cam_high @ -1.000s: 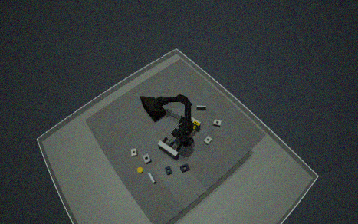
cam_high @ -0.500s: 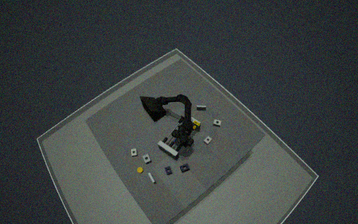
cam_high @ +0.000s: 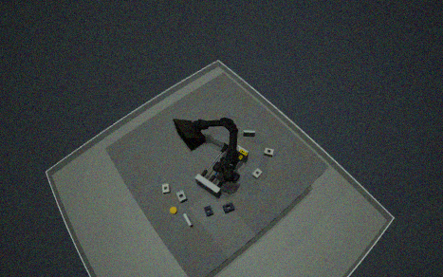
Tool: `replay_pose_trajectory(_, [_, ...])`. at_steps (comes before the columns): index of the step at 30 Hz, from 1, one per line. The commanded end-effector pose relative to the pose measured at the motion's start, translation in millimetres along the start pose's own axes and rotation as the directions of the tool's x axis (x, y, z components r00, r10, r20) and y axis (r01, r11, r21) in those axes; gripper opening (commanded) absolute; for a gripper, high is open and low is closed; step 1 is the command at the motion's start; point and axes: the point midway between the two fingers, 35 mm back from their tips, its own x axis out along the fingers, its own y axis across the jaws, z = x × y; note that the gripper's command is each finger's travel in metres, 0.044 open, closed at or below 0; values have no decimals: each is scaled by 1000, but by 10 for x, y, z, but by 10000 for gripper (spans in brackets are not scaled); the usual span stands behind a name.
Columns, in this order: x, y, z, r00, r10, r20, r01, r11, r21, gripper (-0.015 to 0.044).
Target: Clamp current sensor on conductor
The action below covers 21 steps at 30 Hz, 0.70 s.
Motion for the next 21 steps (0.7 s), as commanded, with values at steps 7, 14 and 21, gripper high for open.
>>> replay_pose_trajectory(7, [174, -12, -6, 1000, -2, -6, 2, 1000, 5, 440])
replay_pose_trajectory(14, [165, 1, -9, 1000, -1, -2, 1, 1000, -1, 413])
replay_pose_trajectory(21, [165, 1, -9, 1000, -1, -2, 1, 1000, -1, 367])
